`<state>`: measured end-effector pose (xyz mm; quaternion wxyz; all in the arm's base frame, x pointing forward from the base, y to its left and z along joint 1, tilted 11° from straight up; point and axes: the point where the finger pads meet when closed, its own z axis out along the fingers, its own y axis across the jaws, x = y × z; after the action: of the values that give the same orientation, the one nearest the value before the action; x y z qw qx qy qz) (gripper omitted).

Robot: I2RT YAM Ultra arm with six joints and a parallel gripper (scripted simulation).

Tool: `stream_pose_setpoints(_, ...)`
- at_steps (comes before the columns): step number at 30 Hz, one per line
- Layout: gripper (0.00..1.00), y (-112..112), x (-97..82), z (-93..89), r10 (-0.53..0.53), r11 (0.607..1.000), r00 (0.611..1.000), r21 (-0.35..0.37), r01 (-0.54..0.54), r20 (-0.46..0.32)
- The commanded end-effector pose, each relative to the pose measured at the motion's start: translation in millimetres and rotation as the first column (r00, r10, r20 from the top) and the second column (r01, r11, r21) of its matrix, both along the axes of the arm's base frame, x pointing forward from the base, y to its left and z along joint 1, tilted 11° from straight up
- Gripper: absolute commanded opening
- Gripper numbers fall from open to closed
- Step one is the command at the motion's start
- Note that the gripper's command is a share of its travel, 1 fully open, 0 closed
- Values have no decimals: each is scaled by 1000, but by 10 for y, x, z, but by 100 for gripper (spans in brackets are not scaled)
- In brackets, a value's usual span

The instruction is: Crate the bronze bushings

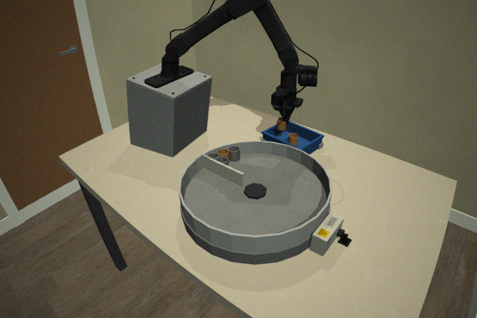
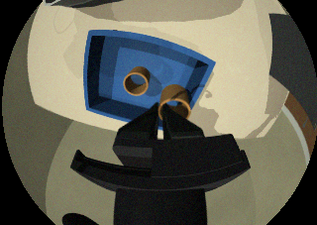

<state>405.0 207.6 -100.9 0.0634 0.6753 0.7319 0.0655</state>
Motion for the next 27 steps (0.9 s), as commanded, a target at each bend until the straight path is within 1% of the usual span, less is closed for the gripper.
stream_pose_setpoints(1, 0, 66, 164, 222, -1, 1000, 999, 19, 0, 49)
stream_pose_setpoints(27, 0, 66, 163, 221, -1, 1000, 999, 19, 0, 49)
